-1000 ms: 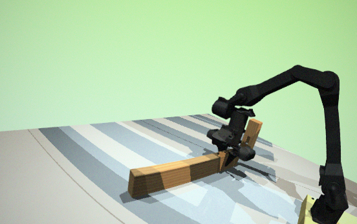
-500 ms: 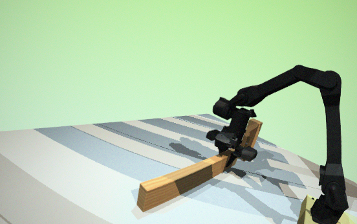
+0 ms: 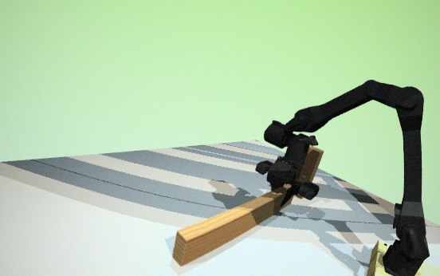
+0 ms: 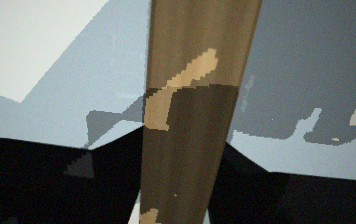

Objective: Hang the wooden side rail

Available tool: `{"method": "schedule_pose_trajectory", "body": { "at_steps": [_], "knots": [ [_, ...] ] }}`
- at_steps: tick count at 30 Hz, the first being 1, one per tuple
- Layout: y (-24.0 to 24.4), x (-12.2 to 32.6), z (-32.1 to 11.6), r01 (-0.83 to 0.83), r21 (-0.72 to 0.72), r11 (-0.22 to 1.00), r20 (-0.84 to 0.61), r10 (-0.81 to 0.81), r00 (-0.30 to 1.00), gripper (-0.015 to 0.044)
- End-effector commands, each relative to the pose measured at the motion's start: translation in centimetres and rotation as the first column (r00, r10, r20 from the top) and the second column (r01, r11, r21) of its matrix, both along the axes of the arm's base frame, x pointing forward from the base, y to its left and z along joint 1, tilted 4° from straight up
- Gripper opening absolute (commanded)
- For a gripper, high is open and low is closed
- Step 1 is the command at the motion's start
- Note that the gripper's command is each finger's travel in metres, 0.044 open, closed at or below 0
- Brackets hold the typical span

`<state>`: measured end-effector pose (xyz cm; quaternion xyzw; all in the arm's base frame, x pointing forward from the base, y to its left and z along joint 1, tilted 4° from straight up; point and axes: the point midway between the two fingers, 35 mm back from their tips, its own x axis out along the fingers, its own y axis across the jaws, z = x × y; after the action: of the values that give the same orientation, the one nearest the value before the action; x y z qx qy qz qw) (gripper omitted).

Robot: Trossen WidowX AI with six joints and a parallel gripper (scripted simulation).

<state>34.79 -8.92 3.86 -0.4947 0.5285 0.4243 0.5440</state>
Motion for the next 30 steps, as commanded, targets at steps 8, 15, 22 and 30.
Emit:
{"method": "schedule_pose_trajectory", "body": {
  "at_steps": [8, 15, 22, 30],
  "knots": [
    [0.0, 0.04, 0.0, 0.0, 0.0, 1.0, 0.0, 0.0, 1.0, 0.0],
    [0.0, 0.03, 0.1, -0.012, 0.001, 1.0, -0.004, 0.012, 1.0, 0.0],
    [0.01, 0.02, 0.22, -0.012, 0.001, 1.0, -0.004, 0.012, 1.0, 0.0],
    [0.02, 0.01, 0.35, -0.012, 0.001, 1.0, -0.004, 0.012, 1.0, 0.0]
  ]
}}
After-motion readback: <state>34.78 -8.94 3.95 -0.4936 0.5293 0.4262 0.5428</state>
